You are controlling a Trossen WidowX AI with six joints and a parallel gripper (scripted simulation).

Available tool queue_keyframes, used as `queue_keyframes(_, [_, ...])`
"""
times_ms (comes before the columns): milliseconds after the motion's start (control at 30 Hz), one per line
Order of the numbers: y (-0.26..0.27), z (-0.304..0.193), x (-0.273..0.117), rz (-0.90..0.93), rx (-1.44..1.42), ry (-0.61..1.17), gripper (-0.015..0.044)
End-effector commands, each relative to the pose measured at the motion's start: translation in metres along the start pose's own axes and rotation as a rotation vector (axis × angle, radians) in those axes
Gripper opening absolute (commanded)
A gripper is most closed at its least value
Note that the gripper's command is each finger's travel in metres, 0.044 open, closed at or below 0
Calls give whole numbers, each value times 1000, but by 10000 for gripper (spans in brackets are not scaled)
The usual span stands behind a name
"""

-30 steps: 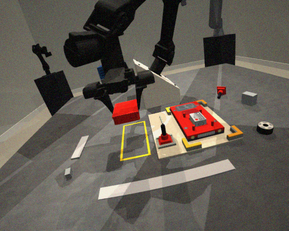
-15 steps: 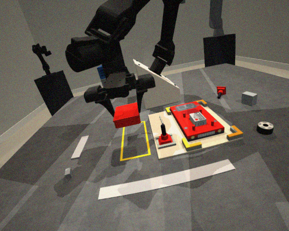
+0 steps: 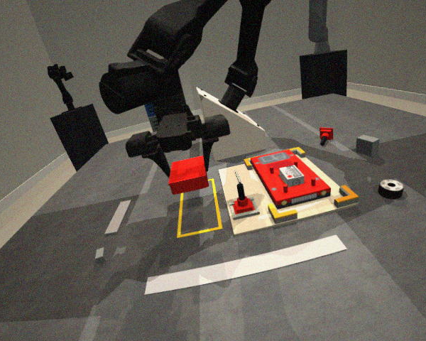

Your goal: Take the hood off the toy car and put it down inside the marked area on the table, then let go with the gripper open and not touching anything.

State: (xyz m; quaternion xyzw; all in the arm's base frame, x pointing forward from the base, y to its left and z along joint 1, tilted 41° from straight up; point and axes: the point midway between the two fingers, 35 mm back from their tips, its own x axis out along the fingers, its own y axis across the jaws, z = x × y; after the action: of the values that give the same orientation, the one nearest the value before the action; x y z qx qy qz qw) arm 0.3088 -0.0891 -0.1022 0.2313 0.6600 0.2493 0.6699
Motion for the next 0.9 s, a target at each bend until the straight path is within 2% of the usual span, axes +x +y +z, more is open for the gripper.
queue_keyframes(0, [0,-1,5,5,8,0,0])
queue_keyframes(867, [0,-2,23,6,8,0,0])
